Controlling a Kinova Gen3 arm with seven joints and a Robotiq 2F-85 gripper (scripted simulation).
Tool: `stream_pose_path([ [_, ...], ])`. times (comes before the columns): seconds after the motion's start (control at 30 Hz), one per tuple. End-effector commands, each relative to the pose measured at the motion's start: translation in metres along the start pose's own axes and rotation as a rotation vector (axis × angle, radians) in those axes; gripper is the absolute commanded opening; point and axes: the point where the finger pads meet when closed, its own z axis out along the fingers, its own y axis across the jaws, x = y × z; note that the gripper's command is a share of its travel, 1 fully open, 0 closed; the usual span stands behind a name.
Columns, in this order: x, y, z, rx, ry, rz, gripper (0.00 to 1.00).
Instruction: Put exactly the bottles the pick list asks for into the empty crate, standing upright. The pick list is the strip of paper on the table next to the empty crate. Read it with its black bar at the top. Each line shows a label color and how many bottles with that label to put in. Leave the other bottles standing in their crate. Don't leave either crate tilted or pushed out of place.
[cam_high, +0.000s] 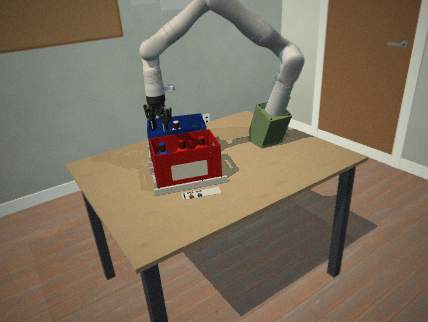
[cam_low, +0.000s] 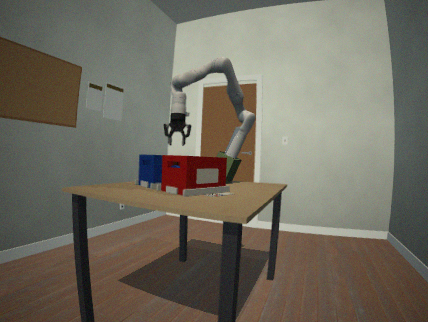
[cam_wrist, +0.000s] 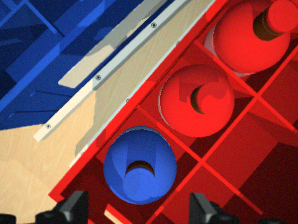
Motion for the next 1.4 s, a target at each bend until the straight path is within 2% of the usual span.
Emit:
stream_pose_path([
  [0.0, 0.000, 0.000, -0.001, 0.002, -0.002, 0.000, 0.67],
  [0.8, 0.000, 0.000, -0.001, 0.002, -0.002, 0.000, 0.67],
  [0.93, 0.002, 0.018, -0.007, 0.002, -0.002, 0.000, 0.67],
  [1.0, 0.002, 0.018, -0.007, 0.002, -0.002, 0.000, 0.67],
  [1.37, 0.014, 0.070, -0.022, 0.002, -0.002, 0.000, 0.67],
])
